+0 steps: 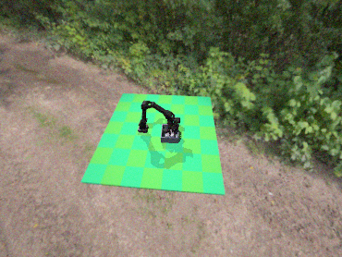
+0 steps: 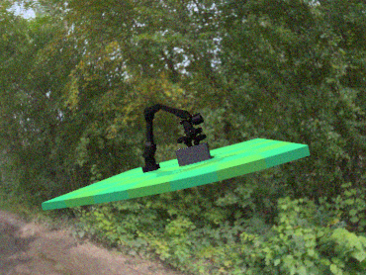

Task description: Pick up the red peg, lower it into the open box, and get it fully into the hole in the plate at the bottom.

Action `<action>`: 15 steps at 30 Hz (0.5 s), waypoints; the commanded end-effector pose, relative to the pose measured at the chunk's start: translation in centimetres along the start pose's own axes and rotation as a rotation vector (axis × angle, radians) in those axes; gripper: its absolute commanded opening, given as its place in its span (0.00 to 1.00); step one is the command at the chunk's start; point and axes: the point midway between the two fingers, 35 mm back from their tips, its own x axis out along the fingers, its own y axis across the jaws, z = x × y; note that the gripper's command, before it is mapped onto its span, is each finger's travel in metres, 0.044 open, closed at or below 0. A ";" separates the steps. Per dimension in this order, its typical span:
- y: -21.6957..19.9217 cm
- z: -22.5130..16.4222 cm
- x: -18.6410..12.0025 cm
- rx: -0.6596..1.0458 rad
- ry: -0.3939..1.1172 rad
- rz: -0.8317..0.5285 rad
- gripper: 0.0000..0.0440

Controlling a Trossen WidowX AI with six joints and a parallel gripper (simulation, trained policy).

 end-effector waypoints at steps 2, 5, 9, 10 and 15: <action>0.7 0.9 -0.6 -0.022 0.016 0.014 0.38; 1.1 1.5 -1.1 -0.027 0.030 0.021 0.40; 1.8 2.2 -1.7 -0.030 0.054 0.027 0.42; 1.9 2.4 -1.9 -0.030 0.060 0.028 0.42; 2.8 3.3 -2.7 -0.028 0.091 0.030 0.44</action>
